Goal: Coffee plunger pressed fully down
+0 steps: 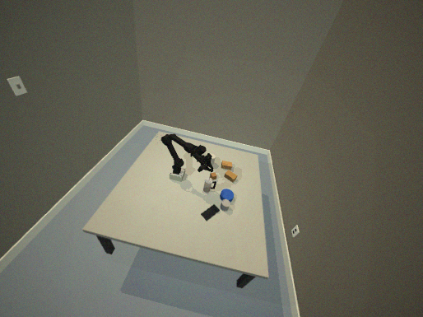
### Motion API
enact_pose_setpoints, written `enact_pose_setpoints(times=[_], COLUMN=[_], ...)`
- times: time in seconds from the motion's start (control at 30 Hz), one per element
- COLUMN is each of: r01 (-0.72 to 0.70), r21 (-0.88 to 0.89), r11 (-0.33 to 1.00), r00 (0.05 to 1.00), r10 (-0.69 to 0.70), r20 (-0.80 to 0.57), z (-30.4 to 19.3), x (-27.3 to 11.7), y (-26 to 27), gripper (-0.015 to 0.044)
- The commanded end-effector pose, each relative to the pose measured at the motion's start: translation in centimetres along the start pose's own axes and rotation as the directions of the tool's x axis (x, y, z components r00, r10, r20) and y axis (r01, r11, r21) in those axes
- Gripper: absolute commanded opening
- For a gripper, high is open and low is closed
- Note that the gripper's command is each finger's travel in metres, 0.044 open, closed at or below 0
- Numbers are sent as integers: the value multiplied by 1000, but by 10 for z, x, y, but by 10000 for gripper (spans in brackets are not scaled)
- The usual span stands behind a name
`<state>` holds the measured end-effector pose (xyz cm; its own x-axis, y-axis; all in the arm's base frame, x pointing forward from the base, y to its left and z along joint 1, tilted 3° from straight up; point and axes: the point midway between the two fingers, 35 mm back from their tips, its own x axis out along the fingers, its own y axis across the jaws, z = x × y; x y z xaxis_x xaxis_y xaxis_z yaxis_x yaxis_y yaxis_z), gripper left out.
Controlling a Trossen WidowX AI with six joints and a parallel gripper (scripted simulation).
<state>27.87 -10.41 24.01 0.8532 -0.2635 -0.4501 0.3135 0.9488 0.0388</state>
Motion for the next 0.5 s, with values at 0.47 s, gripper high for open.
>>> enact_pose_setpoints(times=[0.47], r01=[1], r21=[5], r11=[1000], r00=[1000], r10=[-1], r20=[-11], z=[-26], x=[21], y=[-1], gripper=[123])
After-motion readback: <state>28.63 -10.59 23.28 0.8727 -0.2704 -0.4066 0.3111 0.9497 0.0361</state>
